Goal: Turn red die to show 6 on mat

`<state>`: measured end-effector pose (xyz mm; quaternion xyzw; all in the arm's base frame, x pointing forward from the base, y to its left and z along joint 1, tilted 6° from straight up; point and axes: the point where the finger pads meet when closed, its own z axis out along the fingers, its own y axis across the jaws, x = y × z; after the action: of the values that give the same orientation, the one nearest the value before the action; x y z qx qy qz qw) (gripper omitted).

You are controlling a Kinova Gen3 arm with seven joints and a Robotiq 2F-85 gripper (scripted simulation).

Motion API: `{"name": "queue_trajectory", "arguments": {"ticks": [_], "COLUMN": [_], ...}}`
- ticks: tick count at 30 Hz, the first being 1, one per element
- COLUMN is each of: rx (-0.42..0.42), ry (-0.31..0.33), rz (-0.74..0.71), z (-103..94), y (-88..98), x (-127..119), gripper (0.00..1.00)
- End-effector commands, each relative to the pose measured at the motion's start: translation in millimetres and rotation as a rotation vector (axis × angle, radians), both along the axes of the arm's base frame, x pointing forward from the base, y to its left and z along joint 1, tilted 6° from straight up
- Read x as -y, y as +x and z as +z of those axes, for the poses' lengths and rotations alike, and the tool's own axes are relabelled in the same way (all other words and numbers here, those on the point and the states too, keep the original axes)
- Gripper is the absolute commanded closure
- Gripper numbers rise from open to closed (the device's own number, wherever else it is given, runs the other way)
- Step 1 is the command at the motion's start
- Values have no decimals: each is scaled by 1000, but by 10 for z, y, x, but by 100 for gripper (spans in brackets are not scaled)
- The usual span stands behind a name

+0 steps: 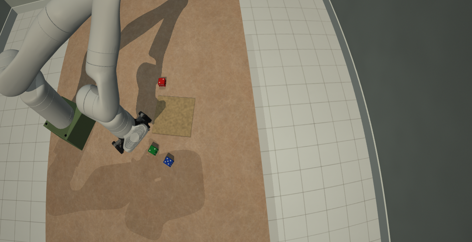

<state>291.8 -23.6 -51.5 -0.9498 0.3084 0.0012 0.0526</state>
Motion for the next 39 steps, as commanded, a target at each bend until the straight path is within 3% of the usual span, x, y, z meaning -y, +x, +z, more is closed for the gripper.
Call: {"name": "queue_trajectory", "arguments": {"ticks": [1, 25, 39], "rx": [1, 1, 1], "ry": [0, 0, 0], "rz": [0, 0, 0], "z": [3, 13, 52], "y": [3, 0, -12], "x": [0, -95, -488], "gripper": [0, 0, 0]}}
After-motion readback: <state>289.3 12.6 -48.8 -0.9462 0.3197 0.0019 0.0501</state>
